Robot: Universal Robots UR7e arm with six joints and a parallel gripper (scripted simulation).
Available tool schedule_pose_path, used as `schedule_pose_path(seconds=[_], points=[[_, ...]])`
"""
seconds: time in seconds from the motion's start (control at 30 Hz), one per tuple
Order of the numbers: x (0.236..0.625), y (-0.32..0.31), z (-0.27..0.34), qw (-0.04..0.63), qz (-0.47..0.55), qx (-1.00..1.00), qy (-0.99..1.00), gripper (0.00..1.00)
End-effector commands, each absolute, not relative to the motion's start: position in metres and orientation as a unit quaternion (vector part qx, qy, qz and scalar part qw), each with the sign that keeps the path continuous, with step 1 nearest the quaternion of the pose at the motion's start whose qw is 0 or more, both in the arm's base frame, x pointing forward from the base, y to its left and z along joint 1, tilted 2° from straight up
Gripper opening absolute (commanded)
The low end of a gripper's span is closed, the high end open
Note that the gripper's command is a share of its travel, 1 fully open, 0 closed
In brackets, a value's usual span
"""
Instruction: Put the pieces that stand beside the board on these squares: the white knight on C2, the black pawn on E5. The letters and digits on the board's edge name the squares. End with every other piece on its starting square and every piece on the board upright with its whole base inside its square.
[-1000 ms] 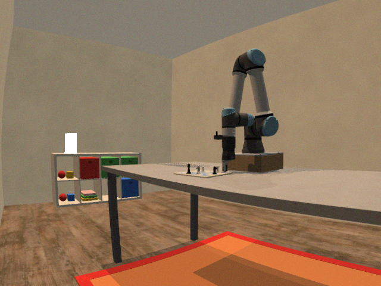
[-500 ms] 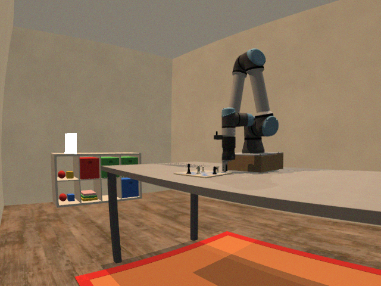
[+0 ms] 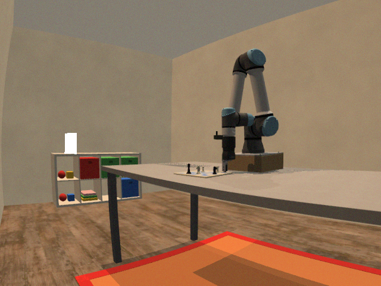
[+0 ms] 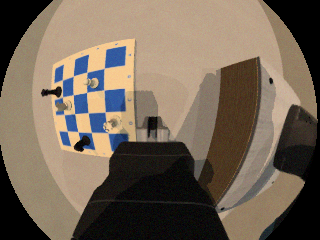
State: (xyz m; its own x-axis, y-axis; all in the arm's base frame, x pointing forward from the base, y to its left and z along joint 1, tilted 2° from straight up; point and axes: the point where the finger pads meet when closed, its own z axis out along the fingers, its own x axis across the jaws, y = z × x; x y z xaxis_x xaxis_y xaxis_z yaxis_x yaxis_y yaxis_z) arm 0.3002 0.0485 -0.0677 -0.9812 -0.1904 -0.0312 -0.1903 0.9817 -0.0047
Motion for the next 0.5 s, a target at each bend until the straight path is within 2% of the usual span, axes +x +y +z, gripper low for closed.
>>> schedule_pose_path(seconds=[0.0, 0.47], points=[[0.3, 0.048, -0.065, 0.016, -0.001, -0.096, 0.995, 0.0], [0.3, 0.048, -0.046, 0.016, -0.001, -0.096, 0.995, 0.0]])
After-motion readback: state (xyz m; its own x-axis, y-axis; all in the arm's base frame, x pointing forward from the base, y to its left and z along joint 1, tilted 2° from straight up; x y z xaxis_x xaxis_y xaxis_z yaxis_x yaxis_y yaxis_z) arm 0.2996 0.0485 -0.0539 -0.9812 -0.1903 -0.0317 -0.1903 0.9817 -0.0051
